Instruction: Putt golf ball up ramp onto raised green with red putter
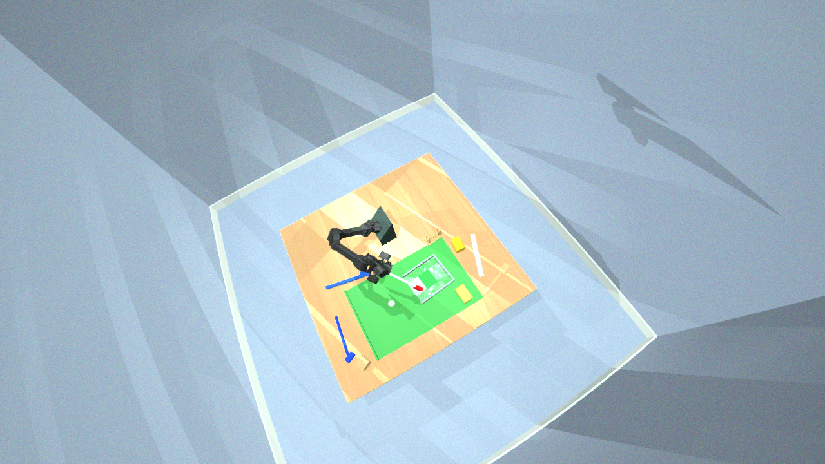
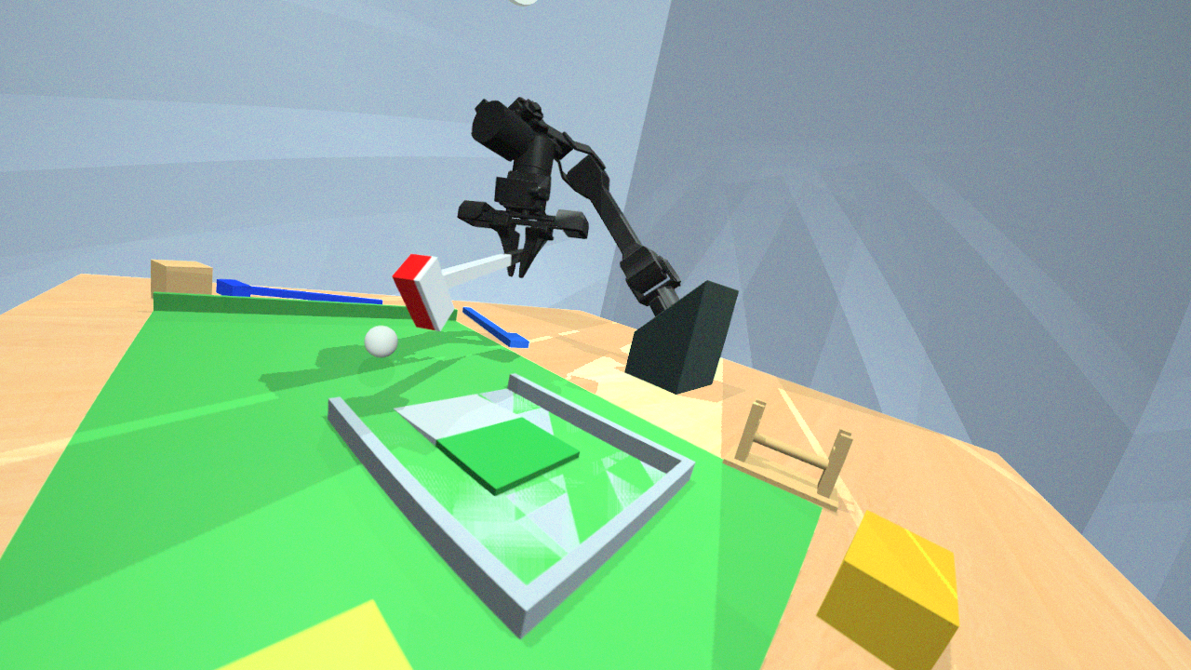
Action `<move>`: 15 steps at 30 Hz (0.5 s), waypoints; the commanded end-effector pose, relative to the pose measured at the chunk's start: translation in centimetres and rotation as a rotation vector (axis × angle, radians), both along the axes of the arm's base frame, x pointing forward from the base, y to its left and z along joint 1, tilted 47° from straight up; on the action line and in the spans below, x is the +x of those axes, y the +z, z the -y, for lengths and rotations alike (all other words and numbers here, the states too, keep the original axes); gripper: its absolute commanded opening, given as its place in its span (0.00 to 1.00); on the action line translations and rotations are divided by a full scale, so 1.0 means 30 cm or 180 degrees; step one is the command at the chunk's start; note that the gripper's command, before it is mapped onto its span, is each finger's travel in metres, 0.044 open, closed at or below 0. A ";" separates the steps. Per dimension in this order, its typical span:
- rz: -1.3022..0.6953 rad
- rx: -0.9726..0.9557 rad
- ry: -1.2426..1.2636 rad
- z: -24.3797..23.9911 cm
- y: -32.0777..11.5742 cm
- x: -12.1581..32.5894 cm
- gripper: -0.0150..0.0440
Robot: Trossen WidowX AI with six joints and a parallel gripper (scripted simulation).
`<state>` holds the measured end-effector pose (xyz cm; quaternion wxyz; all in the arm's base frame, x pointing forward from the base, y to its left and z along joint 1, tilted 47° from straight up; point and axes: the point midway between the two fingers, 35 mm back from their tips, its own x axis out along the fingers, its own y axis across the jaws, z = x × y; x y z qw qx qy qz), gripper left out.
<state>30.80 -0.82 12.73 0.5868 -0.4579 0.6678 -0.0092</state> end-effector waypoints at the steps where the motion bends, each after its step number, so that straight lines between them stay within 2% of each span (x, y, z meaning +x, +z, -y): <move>1: 0.0286 -0.0041 -0.0295 0.070 0.089 -0.017 0.25; 11: 0.1005 -0.0250 -0.1209 0.280 0.307 -0.135 0.25; 15: 0.1054 -0.0267 -0.1270 0.293 0.321 -0.146 0.25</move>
